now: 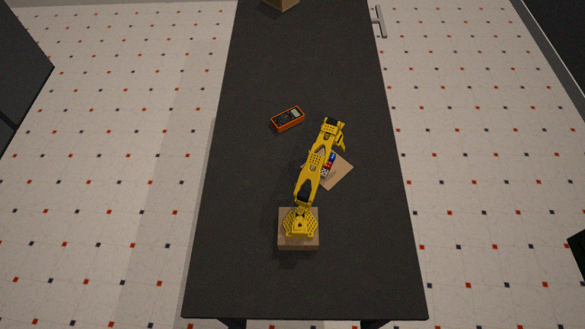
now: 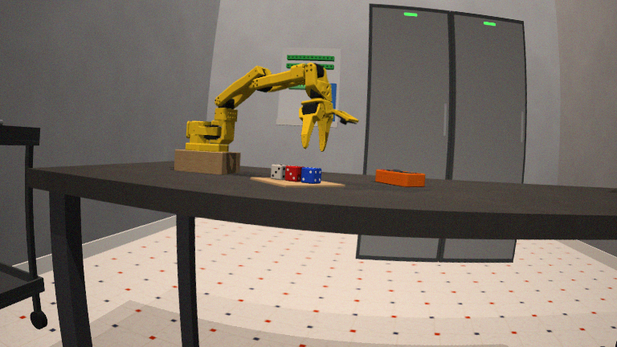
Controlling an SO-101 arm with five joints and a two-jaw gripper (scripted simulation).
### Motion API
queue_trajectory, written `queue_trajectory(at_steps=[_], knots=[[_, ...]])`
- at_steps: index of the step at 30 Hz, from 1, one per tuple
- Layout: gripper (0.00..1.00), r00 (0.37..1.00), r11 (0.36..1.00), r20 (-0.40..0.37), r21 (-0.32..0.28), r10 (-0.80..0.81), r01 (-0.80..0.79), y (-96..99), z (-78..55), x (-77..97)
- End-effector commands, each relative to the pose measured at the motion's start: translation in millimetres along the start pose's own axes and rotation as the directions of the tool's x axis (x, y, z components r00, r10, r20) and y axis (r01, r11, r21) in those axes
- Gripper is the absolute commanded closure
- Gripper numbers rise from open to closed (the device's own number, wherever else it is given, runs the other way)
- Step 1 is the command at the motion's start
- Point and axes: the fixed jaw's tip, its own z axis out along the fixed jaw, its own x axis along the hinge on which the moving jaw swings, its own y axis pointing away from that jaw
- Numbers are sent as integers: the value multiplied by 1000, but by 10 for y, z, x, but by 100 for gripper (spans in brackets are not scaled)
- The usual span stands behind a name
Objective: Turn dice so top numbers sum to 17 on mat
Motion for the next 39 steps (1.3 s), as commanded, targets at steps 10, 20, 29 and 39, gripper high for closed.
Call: queue_trajectory(at_steps=[10,20,29,39], knots=[[64,995,996,44,-11,-85,86,182,-456,95],[64,965,968,85,-23,-248,250,401,-977,579],[64,934,939,110,-28,-339,344,446,-1134,959],[64,915,920,123,-30,-385,391,447,-1164,1162]])
